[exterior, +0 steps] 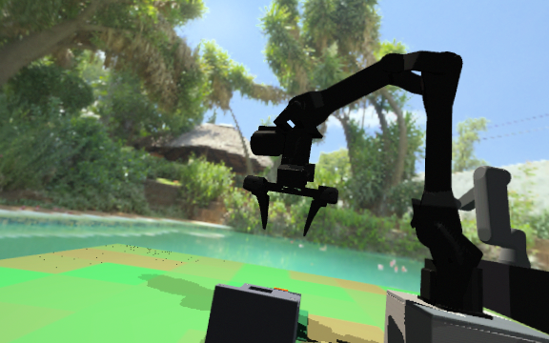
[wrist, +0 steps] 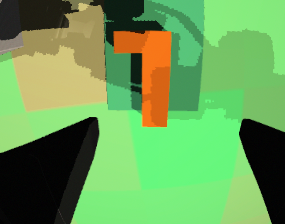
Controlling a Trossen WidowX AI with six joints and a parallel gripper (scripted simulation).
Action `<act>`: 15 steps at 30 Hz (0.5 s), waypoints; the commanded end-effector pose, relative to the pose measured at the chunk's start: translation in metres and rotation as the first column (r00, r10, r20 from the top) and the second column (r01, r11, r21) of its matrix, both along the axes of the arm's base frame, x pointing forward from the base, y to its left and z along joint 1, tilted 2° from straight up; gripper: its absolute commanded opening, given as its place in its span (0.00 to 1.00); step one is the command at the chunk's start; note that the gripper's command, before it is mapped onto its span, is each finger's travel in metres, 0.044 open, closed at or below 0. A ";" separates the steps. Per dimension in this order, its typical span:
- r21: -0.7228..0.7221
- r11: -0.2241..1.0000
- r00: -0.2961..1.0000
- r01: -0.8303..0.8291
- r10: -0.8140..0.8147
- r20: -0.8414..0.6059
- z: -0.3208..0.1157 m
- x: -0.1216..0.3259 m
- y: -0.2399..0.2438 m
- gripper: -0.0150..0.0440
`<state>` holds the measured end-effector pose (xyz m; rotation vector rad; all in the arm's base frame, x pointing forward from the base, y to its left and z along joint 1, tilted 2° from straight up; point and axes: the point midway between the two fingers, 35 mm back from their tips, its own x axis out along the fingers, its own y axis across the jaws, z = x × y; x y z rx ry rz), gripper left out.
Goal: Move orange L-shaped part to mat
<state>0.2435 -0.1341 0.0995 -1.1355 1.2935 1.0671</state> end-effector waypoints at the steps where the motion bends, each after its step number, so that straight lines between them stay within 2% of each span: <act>1: 0.002 1.000 1.000 0.003 -0.003 -0.011 0.014 -0.004 0.002 0.93; 15: -0.003 1.000 1.000 0.000 0.000 0.005 0.009 -0.001 0.001 0.93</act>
